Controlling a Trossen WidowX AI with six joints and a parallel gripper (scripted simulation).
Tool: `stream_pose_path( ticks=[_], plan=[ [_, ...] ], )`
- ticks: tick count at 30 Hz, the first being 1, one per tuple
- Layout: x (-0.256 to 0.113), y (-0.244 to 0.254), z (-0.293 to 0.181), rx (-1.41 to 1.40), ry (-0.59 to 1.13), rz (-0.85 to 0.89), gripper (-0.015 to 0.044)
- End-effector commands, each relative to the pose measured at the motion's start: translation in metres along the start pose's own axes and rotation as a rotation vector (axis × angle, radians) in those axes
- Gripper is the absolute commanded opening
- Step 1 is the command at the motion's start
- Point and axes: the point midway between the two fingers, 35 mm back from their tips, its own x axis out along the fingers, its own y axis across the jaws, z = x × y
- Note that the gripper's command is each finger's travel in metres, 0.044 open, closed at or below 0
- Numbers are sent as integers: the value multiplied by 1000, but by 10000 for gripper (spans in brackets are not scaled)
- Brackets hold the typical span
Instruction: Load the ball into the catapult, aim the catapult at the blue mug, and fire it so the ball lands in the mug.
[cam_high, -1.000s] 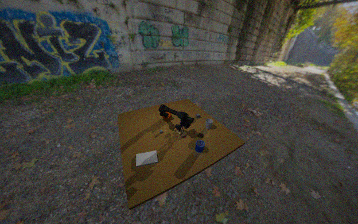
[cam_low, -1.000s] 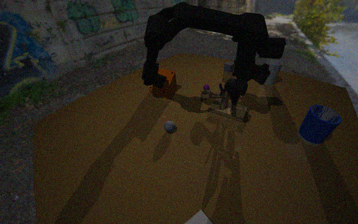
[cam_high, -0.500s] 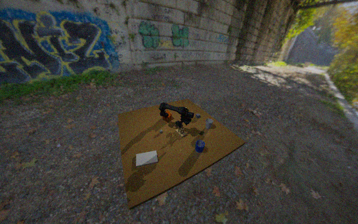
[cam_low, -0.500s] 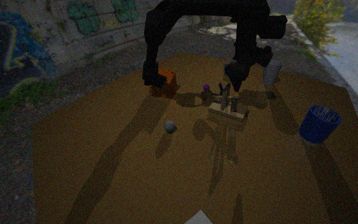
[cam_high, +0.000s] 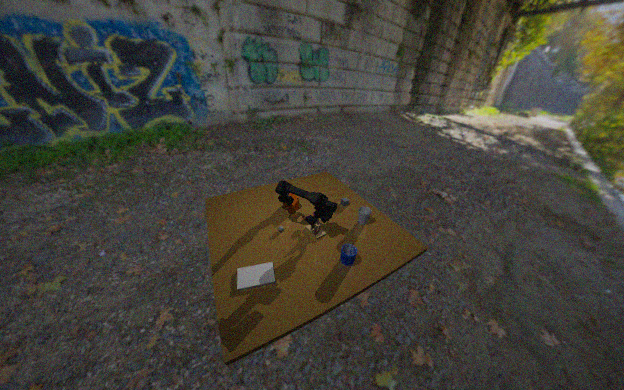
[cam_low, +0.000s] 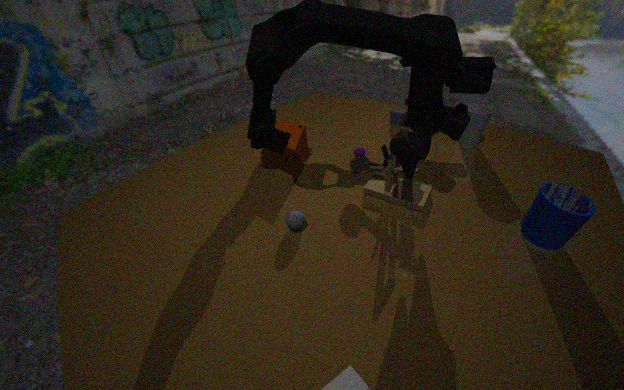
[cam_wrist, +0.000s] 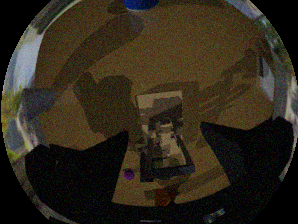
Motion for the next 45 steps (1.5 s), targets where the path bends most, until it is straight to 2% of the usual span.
stream_pose_path(
  ticks=[1,28,39,45],
  plan=[
    [9,-1,-1,-4,5,-5,440],
    [49,-2,-2,-4,5,-7,440],
    [45,-2,-1,1,3,-3,151],
    [45,-2,-1,1,3,-3,111]
  ],
)
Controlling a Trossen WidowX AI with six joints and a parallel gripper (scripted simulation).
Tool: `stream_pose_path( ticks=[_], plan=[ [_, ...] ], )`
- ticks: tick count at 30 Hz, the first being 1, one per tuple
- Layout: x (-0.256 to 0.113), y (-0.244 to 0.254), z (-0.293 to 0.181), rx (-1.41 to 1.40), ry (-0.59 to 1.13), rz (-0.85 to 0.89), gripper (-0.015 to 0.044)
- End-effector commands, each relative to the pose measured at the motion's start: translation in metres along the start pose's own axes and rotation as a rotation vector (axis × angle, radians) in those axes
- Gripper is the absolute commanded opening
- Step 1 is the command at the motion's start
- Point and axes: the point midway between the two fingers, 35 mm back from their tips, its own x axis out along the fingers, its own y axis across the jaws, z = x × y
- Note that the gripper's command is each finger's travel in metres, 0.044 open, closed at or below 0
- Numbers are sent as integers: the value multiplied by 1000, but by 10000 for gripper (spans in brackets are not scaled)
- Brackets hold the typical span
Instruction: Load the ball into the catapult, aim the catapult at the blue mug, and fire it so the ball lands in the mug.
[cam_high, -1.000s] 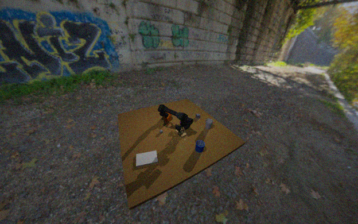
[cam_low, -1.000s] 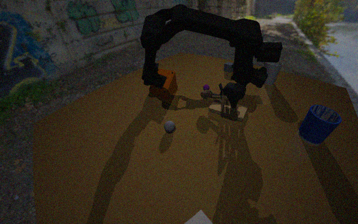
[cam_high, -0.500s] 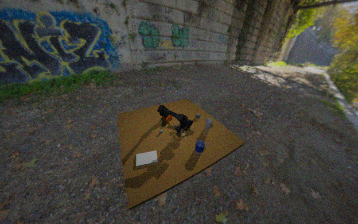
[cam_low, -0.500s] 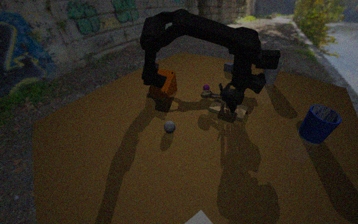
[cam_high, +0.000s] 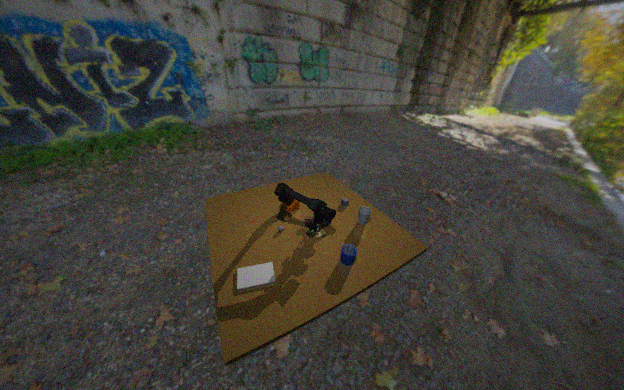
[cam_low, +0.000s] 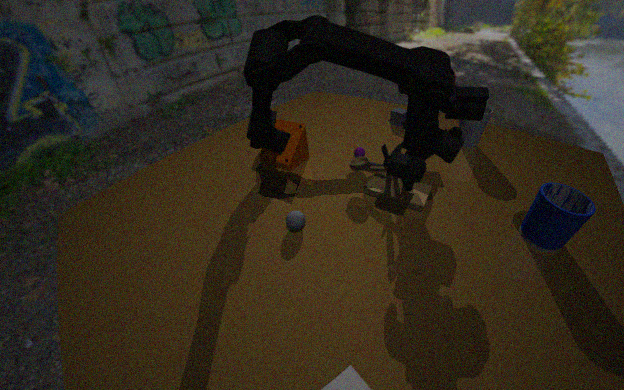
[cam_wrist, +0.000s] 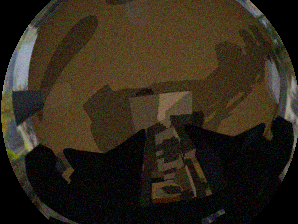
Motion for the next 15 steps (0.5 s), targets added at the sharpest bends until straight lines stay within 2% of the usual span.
stream_pose_path(
  ticks=[1,4,5,15],
  plan=[
    [-3,0,0,1,0,2,85],
    [-39,1,1,0,0,3,6],
    [-47,1,0,0,0,2,0],
    [-41,0,1,-3,1,1,0]
  ],
)
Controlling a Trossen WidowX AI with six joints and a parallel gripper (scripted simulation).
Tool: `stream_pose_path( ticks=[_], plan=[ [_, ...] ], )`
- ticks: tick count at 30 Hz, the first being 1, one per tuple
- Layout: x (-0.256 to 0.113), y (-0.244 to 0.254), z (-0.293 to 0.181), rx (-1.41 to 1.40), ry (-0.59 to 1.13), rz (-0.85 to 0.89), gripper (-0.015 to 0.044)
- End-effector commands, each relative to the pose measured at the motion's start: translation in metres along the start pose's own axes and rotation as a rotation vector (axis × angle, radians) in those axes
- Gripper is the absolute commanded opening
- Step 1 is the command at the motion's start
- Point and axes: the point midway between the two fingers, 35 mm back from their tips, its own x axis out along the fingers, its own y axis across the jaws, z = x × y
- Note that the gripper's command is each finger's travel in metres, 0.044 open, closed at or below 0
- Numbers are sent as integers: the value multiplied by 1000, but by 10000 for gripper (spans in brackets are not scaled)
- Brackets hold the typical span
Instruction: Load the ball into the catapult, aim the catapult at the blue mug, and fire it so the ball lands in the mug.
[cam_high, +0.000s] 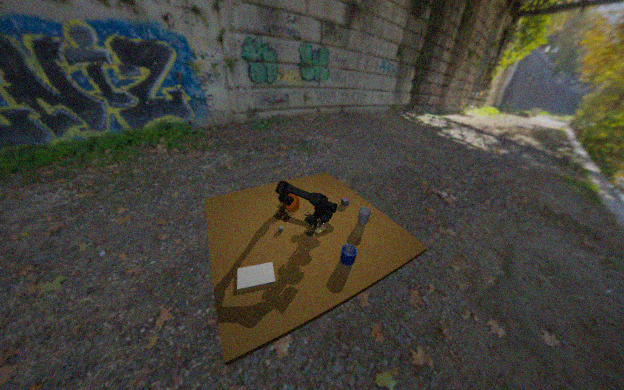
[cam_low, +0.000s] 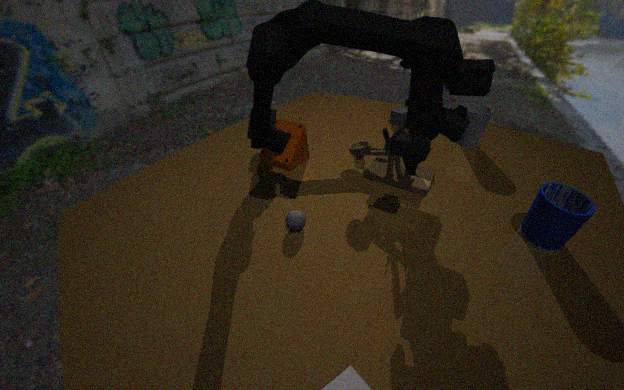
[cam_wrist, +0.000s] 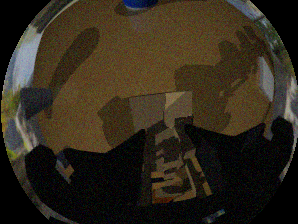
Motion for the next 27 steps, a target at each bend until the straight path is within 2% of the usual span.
stream_pose_path(
  ticks=[1,27],
  plan=[
    [3,1,0,1,-1,4,0],
    [41,-1,0,7,5,3,0]
  ],
)
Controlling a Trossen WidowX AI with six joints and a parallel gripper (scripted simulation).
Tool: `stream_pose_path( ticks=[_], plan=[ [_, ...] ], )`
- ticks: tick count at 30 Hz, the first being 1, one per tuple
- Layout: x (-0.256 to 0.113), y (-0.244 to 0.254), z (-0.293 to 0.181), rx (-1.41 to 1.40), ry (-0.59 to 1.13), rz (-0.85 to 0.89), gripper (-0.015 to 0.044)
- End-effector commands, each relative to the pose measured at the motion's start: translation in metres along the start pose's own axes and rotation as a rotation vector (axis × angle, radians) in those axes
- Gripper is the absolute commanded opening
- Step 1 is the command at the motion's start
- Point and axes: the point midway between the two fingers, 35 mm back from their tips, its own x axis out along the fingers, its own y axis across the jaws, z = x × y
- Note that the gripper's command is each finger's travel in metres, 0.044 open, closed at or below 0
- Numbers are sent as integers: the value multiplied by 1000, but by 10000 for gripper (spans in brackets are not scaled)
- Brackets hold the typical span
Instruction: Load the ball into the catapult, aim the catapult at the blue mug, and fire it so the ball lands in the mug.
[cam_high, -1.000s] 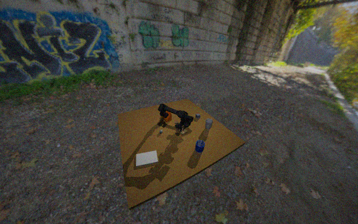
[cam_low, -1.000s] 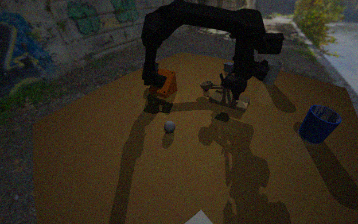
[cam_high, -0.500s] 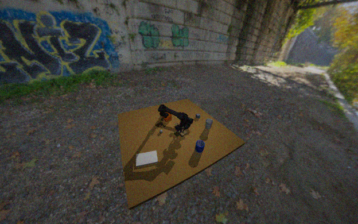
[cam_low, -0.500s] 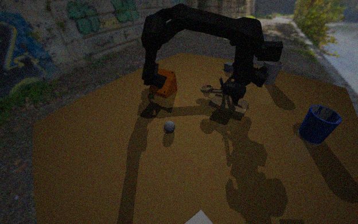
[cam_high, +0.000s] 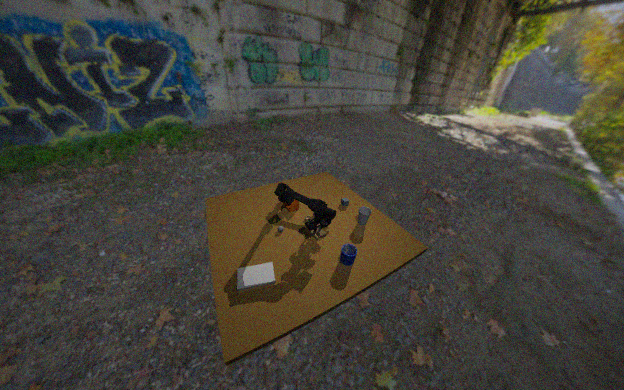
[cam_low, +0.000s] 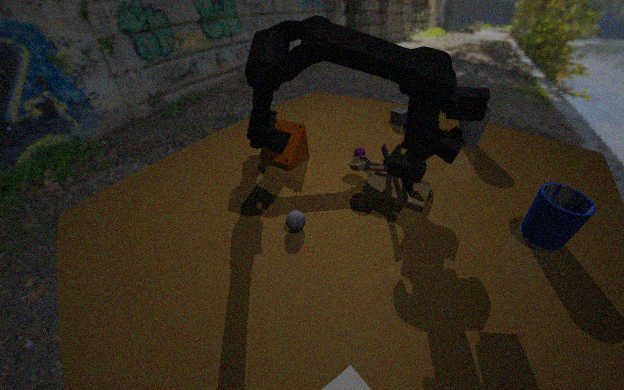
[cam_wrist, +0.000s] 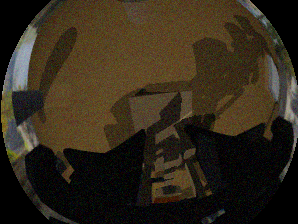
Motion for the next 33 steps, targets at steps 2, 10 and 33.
stream_pose_path(
  ticks=[2,10,33],
  plan=[
    [-1,0,0,0,-1,0,0],
    [-1,0,0,0,-1,0,131],
    [-84,2,3,-4,-9,5,440]
  ],
)
